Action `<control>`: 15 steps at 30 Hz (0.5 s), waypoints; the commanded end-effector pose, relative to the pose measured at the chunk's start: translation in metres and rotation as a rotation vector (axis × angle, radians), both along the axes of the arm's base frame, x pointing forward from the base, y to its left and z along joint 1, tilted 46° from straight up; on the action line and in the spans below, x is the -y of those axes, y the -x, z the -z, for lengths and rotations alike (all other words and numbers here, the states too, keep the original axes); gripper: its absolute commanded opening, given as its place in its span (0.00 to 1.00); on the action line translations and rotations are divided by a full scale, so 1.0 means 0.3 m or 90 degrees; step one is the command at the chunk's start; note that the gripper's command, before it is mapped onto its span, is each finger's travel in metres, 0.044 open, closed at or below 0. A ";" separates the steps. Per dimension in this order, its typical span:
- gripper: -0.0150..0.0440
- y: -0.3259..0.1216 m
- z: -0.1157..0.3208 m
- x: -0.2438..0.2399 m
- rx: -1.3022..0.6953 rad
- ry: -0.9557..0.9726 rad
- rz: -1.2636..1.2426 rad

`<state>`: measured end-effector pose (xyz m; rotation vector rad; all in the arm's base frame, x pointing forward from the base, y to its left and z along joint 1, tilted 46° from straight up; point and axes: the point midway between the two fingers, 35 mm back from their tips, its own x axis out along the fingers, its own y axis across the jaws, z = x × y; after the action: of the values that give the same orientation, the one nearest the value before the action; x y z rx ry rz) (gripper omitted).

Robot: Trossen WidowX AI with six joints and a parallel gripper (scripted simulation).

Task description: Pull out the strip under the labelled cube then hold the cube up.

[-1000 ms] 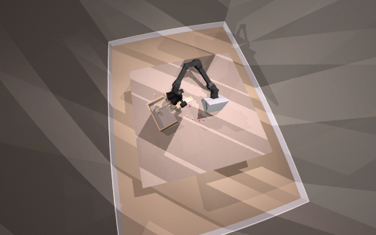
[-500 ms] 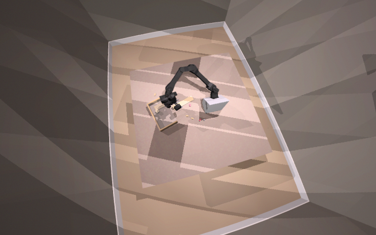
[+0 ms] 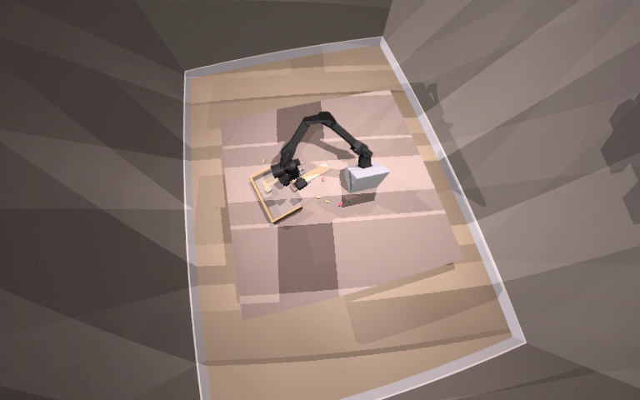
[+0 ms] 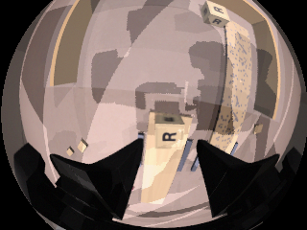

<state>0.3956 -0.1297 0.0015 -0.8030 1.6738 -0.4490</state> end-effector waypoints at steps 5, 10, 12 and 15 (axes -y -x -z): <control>0.68 0.007 0.033 0.033 -0.004 0.000 0.000; 0.68 0.010 0.052 0.052 -0.004 0.000 0.000; 0.68 0.011 0.059 0.060 -0.004 0.000 0.000; 0.68 0.014 0.070 0.072 -0.004 0.001 0.000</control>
<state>0.3932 -0.1471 -0.0161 -0.8012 1.6750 -0.4466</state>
